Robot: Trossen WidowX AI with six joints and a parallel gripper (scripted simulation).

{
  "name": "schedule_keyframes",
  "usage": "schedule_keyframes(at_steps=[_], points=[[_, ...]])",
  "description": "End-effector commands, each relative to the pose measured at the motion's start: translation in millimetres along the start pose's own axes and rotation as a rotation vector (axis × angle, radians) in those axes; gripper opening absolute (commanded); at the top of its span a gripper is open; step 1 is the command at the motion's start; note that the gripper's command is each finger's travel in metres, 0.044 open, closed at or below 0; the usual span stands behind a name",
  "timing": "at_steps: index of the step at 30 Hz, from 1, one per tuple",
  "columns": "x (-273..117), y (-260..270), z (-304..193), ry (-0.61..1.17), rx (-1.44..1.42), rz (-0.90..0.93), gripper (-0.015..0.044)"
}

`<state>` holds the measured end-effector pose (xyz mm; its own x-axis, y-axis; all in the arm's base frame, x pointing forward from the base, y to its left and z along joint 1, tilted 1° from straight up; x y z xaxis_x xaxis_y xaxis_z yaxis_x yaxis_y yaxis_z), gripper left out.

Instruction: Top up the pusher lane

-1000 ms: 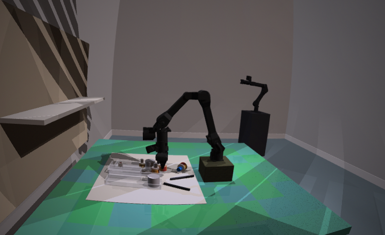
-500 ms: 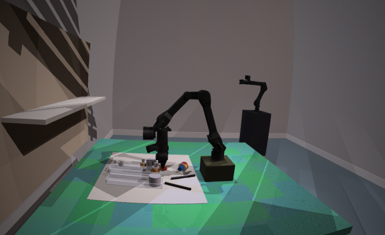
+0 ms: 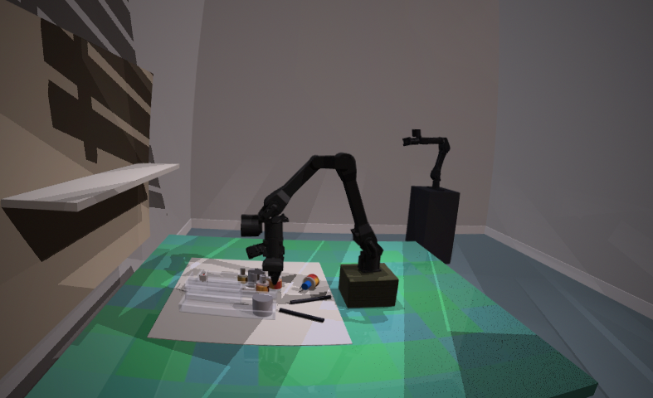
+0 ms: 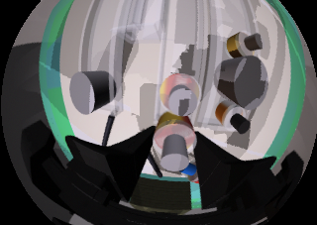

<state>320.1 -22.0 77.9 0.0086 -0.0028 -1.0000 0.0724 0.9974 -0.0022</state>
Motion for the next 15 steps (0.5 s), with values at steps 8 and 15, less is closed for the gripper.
schedule_keyframes(at_steps=[8, 15], points=[[-6.3, -1.2, 13.6, -0.041, -0.003, -0.003, 0.0], [-7.0, -1.5, 15.8, -0.041, -0.003, -0.003, 0.0]])
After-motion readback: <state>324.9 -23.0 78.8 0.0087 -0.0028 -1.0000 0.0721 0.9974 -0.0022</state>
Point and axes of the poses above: the point midway between the two fingers, 35 mm back from their tips, its own x axis out along the fingers, its own y axis across the jaws, z = x × y, the point moved 7 cm from there along -x, back along the fingers, and after that the axes turned 7 degrees about -x, right-handed, at the moved point
